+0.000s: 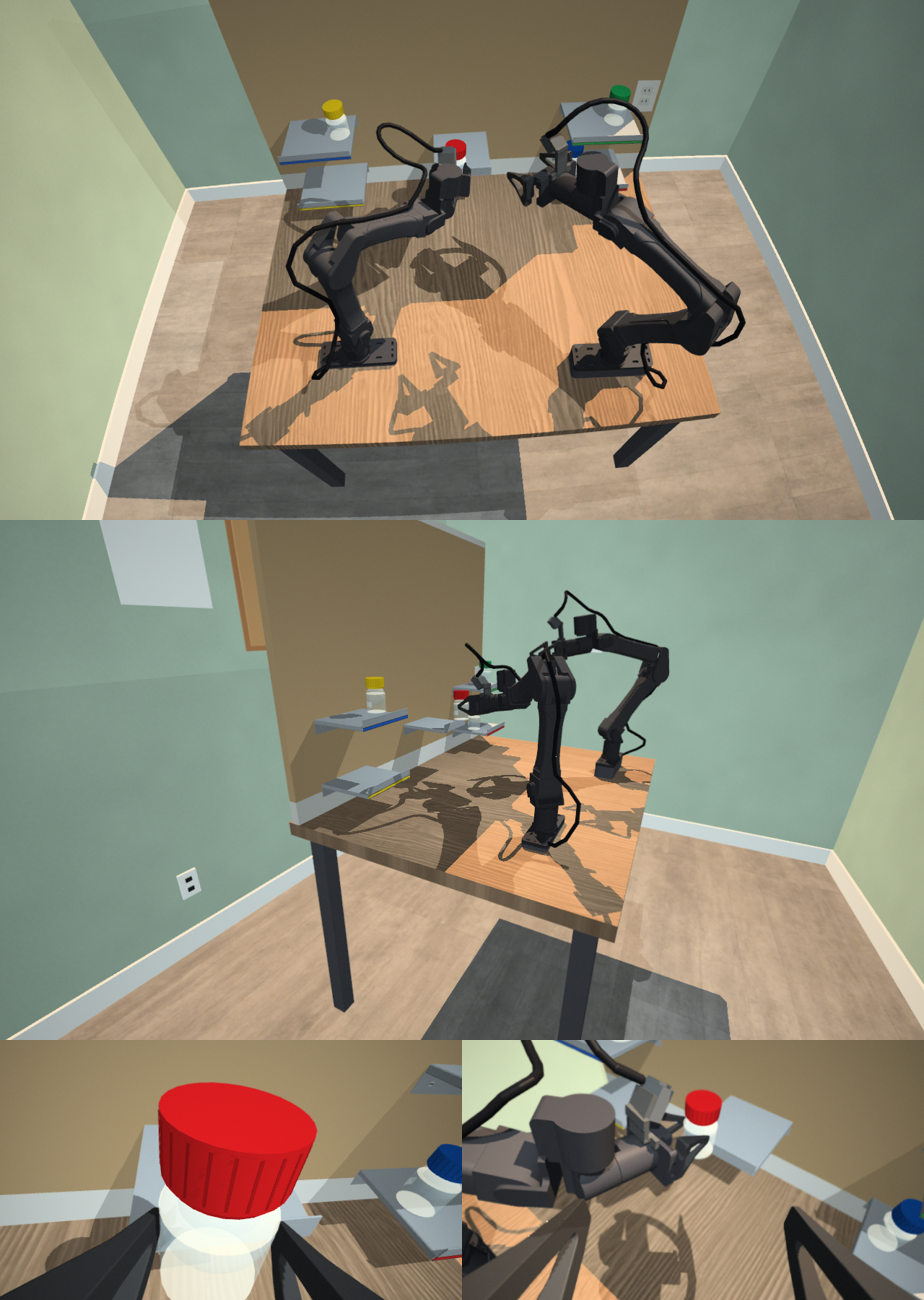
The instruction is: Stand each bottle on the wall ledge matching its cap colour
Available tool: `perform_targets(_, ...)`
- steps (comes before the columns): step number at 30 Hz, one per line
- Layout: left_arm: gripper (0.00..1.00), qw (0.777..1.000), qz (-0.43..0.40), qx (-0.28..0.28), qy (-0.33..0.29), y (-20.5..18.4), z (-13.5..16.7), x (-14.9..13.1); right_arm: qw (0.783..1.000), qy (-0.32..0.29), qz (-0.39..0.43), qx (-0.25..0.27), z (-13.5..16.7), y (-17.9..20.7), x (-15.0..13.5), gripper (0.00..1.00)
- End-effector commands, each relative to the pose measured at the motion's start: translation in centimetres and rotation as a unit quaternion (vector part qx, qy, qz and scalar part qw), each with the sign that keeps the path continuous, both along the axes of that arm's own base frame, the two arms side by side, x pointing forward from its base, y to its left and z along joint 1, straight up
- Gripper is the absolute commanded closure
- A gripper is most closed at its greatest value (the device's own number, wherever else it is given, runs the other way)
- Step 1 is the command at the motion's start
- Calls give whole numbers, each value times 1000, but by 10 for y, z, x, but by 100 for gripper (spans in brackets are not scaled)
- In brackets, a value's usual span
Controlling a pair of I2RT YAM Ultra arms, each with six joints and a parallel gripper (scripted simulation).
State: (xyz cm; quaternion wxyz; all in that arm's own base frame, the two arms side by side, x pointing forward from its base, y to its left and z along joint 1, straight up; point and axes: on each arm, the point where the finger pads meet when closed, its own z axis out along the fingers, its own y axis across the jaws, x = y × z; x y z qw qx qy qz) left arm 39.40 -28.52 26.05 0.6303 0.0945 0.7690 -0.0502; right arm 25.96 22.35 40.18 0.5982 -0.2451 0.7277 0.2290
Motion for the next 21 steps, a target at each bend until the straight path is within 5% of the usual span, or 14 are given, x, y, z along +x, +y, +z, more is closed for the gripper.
perform_targets(1,51,997,-47,-39,-43,0,35,1,1000,-5,-2,7,6,-6,-4,0)
perform_targets(21,51,998,-36,-37,-38,6,26,5,1000,-5,-2,7,6,-6,-4,0)
